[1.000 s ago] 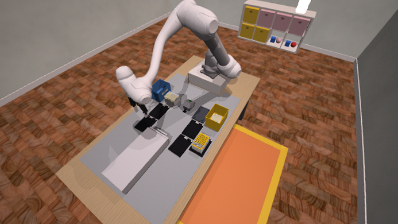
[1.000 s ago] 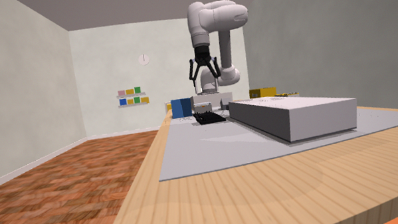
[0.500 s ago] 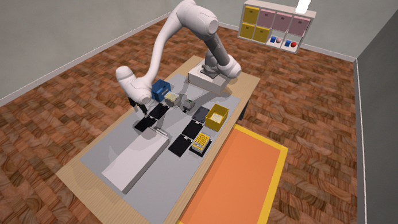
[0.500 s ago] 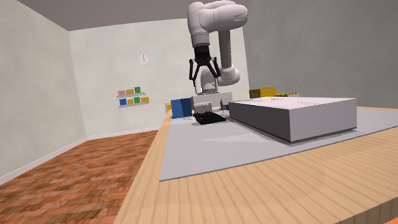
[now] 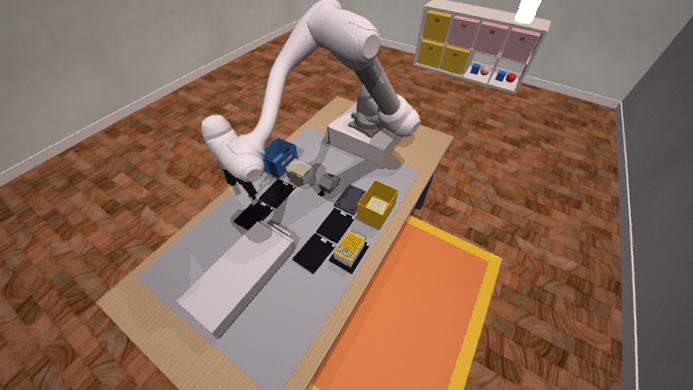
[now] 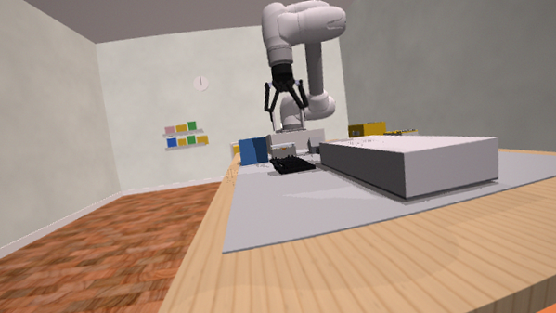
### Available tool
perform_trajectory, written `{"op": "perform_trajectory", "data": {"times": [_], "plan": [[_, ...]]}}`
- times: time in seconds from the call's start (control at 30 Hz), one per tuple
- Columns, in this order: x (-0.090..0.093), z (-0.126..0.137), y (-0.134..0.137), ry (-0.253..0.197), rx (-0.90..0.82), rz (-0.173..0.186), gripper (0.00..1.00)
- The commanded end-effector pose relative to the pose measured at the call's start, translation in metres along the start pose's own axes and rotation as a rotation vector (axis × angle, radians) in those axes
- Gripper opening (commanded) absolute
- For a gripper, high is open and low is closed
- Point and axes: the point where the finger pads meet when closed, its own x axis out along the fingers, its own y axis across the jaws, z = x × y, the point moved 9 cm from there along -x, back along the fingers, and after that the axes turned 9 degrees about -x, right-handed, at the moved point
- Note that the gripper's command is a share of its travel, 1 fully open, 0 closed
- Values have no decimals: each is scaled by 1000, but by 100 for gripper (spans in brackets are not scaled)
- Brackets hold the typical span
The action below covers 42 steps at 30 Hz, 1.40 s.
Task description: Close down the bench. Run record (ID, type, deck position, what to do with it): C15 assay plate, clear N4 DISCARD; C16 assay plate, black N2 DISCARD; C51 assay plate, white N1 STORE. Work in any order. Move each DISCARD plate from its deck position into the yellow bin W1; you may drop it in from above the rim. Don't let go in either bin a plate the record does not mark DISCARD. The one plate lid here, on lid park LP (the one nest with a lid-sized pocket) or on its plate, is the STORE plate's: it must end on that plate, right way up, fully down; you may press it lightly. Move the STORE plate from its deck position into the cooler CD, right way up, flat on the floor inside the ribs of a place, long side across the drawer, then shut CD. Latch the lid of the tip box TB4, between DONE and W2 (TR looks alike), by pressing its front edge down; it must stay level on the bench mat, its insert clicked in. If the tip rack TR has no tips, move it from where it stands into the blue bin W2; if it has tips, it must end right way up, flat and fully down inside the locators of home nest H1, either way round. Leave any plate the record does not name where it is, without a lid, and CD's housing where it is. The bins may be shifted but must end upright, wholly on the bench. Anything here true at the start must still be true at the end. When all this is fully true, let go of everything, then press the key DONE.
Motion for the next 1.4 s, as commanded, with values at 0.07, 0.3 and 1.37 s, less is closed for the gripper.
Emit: {"op": "perform_trajectory", "data": {"times": [0.07,0.3,1.37], "plan": [[0,1,4,-3,1,0,66],[0,1,4,-3,1,0,66],[12,1,4,-3,1,0,66]]}}
